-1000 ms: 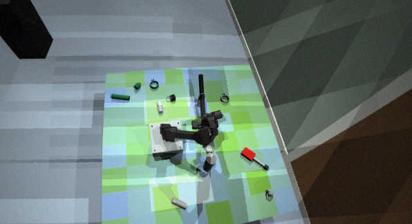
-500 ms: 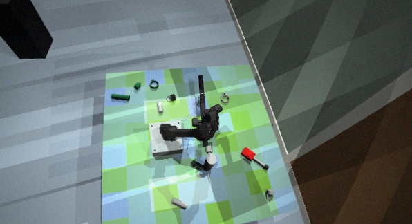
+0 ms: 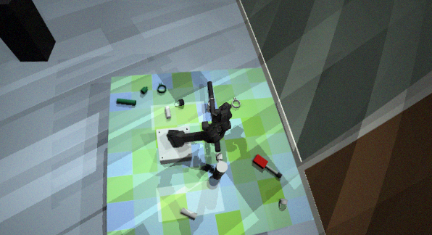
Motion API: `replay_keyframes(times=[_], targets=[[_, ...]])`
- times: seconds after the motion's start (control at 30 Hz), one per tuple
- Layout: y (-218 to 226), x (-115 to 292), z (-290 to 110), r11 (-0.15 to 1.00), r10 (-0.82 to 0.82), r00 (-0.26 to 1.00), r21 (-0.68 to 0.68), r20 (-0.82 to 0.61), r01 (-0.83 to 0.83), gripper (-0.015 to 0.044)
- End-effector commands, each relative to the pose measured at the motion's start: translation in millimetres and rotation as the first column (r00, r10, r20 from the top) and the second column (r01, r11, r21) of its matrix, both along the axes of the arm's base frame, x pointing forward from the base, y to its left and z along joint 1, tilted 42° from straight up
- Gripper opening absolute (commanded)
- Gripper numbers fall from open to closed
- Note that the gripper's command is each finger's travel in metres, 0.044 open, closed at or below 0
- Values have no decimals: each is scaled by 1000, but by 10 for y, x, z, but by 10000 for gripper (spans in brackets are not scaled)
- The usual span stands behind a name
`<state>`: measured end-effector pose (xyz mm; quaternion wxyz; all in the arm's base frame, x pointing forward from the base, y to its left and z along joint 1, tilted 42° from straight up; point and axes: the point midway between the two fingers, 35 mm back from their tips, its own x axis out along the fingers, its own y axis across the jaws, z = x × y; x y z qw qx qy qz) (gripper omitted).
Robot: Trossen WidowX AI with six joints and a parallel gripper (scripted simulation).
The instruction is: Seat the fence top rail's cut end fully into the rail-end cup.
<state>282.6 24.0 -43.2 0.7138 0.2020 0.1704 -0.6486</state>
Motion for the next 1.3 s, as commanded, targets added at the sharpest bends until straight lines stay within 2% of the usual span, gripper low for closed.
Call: replay_keyframes(times=[0.0, 1.27], targets=[[-5, 1, 1, 1000, 0, 1000, -1, 0, 0, 0], [-87, 22, 141, 1000, -2, 1000, 4, -5, 2, 0]])
